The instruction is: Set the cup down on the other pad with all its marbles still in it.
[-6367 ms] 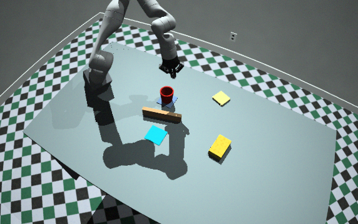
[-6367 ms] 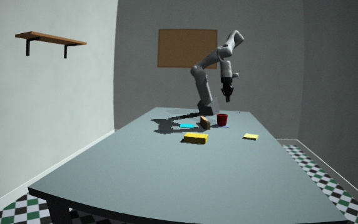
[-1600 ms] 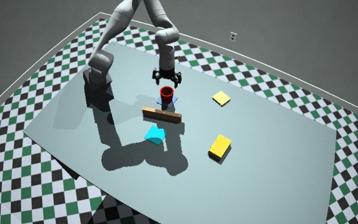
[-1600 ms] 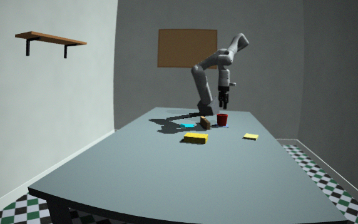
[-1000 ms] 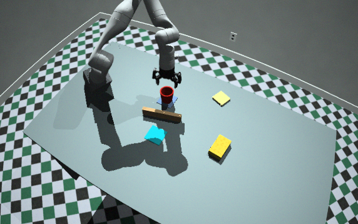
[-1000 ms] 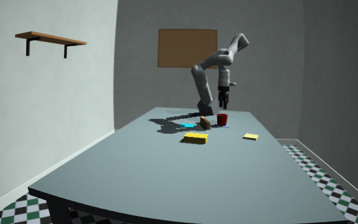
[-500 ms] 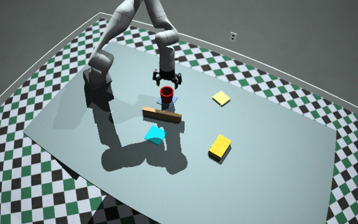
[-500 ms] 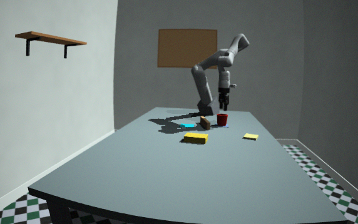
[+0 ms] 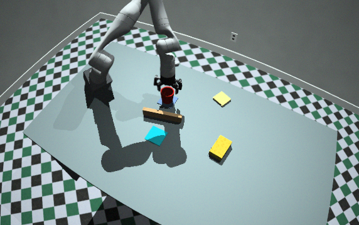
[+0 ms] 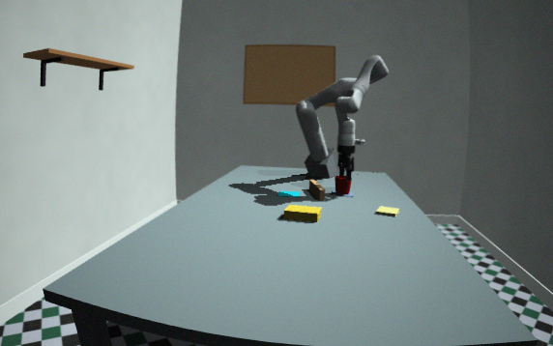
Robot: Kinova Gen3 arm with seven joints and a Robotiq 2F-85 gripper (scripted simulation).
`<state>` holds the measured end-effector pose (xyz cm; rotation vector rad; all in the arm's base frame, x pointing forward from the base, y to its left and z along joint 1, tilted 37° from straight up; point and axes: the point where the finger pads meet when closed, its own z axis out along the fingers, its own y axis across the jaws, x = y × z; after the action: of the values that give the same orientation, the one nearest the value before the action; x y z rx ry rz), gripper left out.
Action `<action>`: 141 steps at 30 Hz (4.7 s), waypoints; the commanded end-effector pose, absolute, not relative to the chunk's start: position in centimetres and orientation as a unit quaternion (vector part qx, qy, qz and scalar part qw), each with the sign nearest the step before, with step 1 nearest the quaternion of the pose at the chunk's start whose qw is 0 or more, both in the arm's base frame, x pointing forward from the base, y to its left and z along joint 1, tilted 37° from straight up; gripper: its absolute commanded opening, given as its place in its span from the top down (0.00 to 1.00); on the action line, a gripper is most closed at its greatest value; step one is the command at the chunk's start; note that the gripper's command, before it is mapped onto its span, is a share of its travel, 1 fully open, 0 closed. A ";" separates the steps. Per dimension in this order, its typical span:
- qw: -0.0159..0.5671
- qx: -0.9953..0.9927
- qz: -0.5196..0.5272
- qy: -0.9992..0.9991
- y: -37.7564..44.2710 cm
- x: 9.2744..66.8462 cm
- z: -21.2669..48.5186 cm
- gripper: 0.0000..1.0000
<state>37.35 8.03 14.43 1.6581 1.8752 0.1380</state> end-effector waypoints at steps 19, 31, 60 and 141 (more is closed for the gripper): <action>0.312 0.634 0.047 0.706 6.5 38.6 12.3 0.00; 0.312 0.634 0.047 0.706 6.5 38.6 12.3 0.01; 0.312 0.634 0.047 0.706 6.5 38.6 12.3 0.07; 0.312 0.634 0.047 0.706 6.5 38.6 12.3 0.18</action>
<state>38.62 6.47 12.30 1.6736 1.8612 0.1236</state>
